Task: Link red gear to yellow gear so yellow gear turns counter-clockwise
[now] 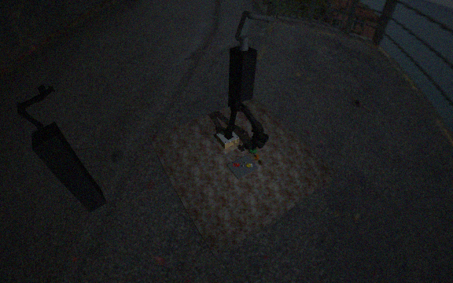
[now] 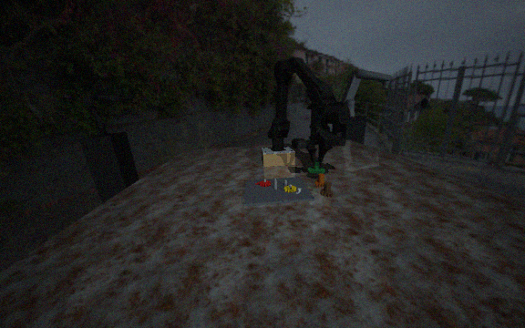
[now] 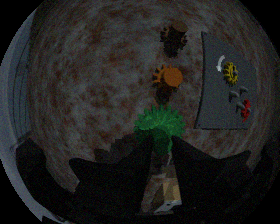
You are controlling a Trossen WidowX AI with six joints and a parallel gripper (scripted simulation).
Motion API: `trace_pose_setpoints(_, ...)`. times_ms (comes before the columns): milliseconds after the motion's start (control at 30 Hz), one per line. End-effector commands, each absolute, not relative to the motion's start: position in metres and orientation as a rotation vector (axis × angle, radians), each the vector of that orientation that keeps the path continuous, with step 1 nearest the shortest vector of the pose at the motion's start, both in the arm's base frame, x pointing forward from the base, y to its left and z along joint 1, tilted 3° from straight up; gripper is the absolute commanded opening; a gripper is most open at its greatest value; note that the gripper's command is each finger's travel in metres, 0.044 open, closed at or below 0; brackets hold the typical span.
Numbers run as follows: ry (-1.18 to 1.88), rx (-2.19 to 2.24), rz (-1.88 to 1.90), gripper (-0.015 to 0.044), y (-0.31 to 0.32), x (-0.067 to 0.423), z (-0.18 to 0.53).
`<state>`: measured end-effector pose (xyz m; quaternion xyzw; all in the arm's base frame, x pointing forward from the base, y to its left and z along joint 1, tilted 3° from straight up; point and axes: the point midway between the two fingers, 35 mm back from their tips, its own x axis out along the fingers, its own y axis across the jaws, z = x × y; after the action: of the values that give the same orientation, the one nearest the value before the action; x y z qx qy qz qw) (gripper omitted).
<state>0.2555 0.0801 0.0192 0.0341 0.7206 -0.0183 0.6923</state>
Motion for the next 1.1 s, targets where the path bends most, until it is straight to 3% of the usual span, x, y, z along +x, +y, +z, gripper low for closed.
trace_pose_setpoints(0,1.6,0.08,-0.038,0.0,0.082,0.26,0.031)
trace_pose_setpoints(1067,1.6,0.081,-0.038,0.0,0.083,0.262,0.109)
